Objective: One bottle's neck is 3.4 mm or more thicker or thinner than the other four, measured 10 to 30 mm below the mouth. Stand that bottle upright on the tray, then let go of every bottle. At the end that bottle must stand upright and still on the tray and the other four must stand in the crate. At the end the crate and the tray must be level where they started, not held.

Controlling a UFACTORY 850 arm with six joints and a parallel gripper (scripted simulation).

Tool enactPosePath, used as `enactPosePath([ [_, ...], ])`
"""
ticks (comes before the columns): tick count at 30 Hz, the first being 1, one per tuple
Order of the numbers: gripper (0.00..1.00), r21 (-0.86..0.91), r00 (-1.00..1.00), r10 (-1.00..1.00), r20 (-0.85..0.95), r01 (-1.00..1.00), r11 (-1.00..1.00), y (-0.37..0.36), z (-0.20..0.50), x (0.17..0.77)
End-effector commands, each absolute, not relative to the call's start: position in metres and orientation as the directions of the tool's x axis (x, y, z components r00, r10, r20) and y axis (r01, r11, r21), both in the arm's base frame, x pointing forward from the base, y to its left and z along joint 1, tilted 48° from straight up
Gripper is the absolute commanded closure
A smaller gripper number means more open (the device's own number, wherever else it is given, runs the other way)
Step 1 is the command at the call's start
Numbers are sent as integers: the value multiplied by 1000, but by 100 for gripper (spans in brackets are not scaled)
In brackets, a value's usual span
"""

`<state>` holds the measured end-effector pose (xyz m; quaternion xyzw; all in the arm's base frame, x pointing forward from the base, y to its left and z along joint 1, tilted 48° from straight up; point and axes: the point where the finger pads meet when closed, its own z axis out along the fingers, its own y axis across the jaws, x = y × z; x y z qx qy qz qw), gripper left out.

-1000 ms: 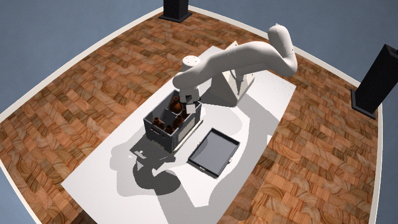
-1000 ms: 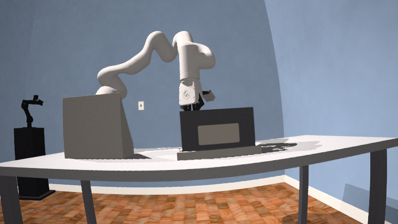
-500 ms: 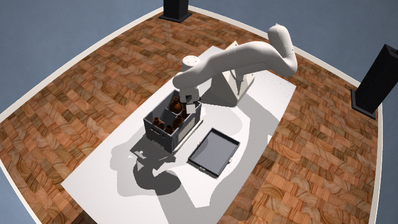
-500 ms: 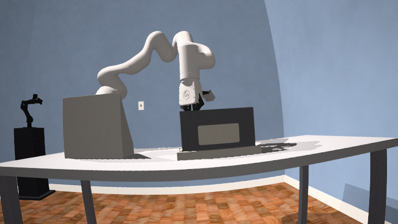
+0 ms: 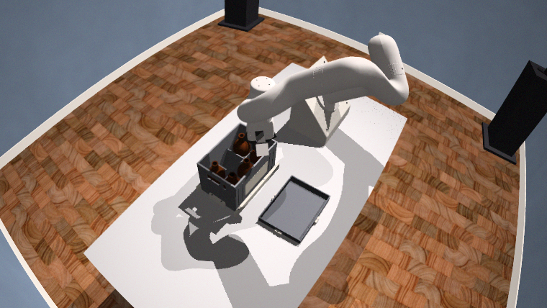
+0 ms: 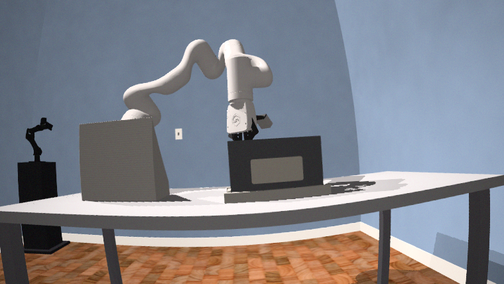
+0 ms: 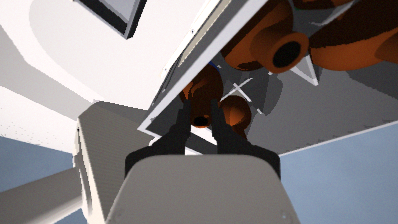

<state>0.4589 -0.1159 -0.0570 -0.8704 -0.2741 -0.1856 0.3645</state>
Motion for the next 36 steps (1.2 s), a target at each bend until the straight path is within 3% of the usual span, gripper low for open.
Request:
enactPosePath([
  [1,100,-532,780,342,524,613,-585,-117,-57,459],
  [5,100,-532,780,342,524,613,-585,-117,-57,459],
  [6,35,-532,780,342,524,613,-585,-117,-57,459],
  [36,35,-532,780,342,524,613,-585,-117,-57,459],
])
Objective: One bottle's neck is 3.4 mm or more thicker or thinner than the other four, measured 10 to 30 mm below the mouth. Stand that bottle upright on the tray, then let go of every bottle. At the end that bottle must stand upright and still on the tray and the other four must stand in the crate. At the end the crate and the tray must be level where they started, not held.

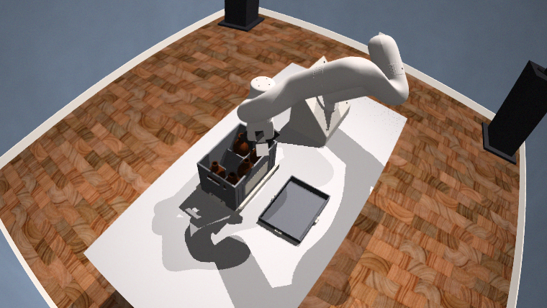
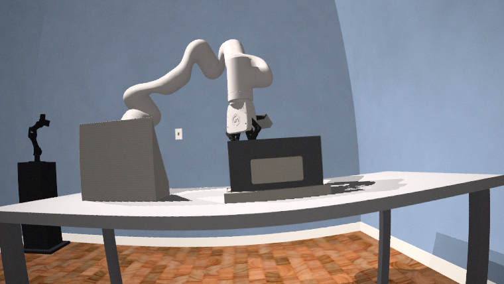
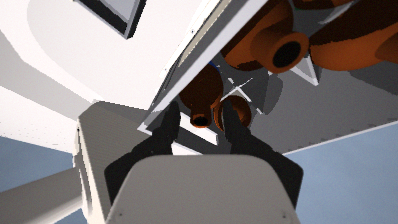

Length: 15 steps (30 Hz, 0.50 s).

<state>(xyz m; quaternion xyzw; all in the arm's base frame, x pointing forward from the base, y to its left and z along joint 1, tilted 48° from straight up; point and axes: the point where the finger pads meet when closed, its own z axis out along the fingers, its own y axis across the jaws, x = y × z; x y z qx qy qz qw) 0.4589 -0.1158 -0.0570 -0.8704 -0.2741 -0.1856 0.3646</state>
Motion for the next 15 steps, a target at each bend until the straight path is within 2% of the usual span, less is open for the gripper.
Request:
enactPosePath([
  [1,35,-532,780,342,524,613,-585,-117,-57,459],
  [15,35,-532,780,342,524,613,-585,-121,-53,459],
])
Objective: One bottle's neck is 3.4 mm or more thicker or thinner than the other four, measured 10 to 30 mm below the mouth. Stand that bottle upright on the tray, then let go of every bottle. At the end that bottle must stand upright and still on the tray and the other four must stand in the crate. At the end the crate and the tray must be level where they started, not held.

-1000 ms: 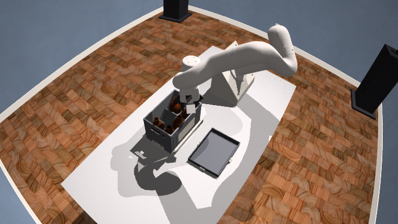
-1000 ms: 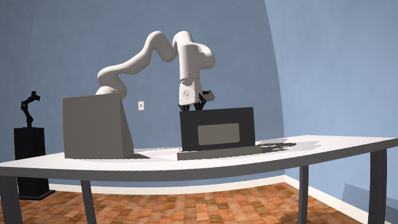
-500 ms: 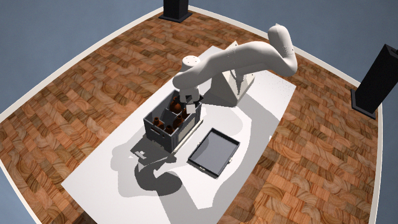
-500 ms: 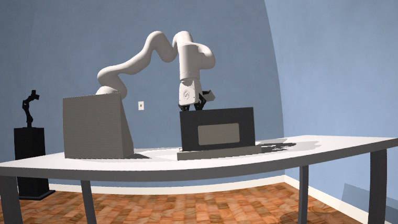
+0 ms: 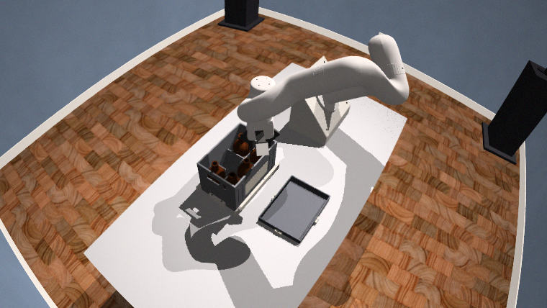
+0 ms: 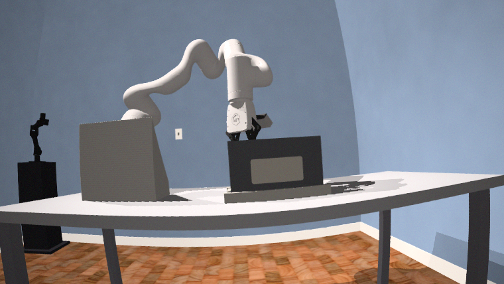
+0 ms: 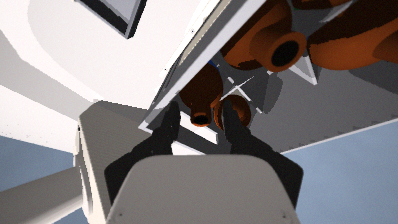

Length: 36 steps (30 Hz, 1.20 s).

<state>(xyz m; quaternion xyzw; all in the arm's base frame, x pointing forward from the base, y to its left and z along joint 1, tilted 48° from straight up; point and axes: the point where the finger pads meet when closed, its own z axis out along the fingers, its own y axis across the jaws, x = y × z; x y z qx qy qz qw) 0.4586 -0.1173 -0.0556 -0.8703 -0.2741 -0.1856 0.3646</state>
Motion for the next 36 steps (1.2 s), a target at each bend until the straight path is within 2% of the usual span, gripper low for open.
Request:
enactPosePath([
  [1,35,-532,780,342,524,613,-585,-122,-51,458],
  [36,35,-532,780,342,524,613,-585,-179,0,449],
])
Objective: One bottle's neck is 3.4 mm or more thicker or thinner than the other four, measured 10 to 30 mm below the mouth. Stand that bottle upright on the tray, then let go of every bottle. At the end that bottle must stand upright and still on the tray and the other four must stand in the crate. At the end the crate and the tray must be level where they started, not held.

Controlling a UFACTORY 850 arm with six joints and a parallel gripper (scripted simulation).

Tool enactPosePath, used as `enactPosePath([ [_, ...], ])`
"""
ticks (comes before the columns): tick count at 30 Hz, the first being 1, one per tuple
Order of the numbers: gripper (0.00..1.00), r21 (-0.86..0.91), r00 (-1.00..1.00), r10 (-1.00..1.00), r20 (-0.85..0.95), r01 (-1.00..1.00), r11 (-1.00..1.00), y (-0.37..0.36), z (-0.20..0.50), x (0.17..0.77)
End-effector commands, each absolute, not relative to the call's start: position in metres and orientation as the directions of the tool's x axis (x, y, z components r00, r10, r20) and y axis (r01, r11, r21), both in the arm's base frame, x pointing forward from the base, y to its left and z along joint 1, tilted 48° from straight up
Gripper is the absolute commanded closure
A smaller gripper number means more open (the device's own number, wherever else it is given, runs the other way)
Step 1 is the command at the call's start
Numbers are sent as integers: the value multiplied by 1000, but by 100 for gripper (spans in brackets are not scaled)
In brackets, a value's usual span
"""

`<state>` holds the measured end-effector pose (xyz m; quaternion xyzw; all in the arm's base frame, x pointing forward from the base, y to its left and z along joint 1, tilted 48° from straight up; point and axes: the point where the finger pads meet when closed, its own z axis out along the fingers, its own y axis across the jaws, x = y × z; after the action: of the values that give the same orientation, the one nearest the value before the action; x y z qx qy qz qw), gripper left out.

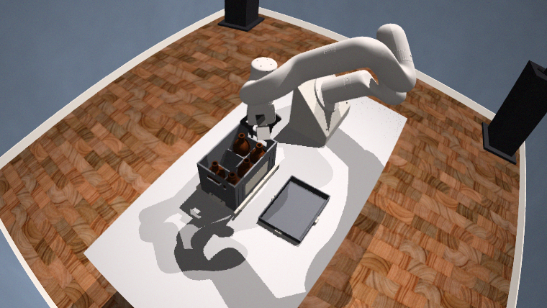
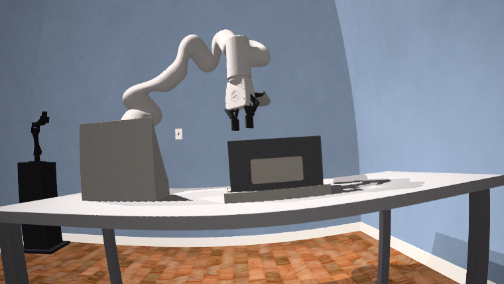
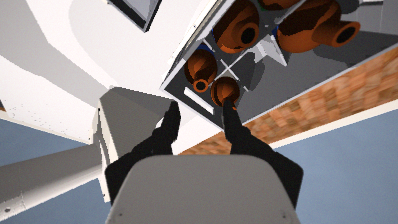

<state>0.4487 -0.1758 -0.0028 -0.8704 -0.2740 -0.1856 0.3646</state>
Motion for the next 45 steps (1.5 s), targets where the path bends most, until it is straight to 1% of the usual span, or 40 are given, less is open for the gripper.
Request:
enactPosePath([
  [1,35,-532,780,342,524,613,-585,-179,0,449],
  [3,35,-532,780,342,524,613,-585,-179,0,449],
  [4,100,-532,780,342,524,613,-585,-179,0,449],
  [38,100,-531,780,342,524,613,-585,-180,0,450],
  [42,100,-530,781,340,525,612,-587,-192,-2,491],
  [45,100,-530,781,339,525,612,-588,-193,-2,495],
])
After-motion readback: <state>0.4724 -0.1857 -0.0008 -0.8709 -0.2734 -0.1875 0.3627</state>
